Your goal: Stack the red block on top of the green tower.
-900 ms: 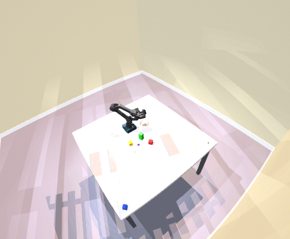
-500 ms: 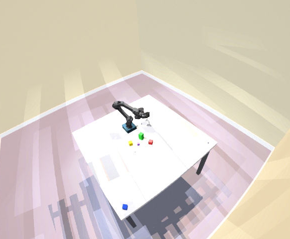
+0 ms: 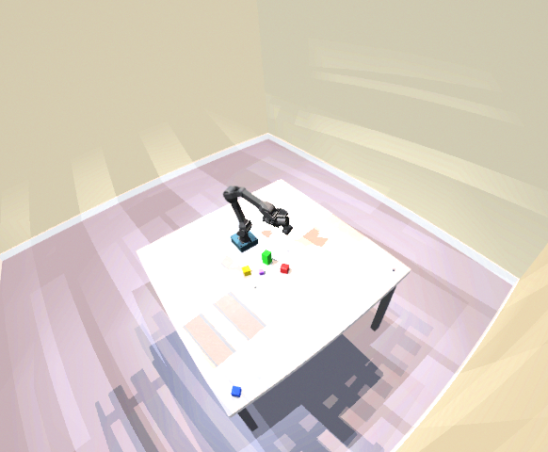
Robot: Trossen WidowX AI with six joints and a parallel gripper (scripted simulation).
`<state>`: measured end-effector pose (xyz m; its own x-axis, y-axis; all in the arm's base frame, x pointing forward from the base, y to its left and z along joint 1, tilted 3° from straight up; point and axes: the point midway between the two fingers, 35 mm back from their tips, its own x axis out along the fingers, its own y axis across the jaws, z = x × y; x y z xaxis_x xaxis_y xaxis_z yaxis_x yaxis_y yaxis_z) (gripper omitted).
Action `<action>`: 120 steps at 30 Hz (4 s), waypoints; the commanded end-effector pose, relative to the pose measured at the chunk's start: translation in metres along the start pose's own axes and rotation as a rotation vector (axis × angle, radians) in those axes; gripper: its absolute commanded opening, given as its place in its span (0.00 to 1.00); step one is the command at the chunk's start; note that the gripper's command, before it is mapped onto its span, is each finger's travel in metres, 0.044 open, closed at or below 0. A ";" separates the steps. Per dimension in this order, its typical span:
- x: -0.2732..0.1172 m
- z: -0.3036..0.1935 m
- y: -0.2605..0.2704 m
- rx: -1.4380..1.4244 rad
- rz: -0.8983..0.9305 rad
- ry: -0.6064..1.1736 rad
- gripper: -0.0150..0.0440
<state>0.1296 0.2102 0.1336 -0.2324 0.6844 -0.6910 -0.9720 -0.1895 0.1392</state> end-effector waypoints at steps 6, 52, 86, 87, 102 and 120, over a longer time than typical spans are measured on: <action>-0.033 -0.018 -0.067 0.300 -0.179 0.188 1.00; -0.091 -0.146 -0.191 0.960 -0.595 0.559 1.00; -0.057 -0.178 -0.201 0.960 -0.595 0.559 1.00; -0.057 -0.178 -0.201 0.960 -0.595 0.559 1.00; -0.057 -0.178 -0.201 0.956 -0.590 0.558 0.73; -0.081 -0.155 -0.194 0.960 -0.595 0.559 0.25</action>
<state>0.3372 0.0816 0.0303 0.0343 0.0486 -0.9982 -0.6112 0.7913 0.0176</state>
